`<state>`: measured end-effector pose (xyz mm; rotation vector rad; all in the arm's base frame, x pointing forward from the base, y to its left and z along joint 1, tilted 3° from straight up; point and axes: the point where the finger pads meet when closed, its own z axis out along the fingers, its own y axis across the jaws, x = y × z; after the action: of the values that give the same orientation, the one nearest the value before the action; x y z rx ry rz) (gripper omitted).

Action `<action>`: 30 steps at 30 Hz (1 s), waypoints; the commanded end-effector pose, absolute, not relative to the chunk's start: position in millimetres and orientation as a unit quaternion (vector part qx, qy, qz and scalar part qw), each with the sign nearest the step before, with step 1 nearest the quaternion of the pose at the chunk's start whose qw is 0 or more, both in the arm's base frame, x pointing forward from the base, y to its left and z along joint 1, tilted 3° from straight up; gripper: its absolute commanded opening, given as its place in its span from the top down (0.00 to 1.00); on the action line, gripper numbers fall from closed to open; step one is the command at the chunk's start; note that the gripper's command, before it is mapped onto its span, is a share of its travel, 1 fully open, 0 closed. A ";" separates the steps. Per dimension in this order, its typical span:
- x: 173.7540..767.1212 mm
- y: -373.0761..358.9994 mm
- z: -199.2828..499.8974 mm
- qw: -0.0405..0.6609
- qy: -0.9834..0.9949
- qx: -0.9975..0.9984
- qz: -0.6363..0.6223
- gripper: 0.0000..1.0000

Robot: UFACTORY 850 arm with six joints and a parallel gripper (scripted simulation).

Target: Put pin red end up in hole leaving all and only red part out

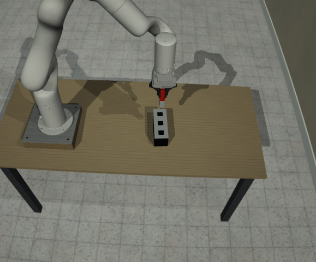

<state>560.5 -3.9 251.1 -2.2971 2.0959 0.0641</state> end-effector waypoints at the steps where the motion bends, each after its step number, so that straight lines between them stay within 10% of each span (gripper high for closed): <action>1: 561.4 -1.5 252.4 0.016 0.674 -0.738 0.019 1.00; 30: 559.8 5.0 119.8 0.015 0.674 -0.738 0.020 1.00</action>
<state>558.0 4.8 121.9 -2.2981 2.0990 0.0655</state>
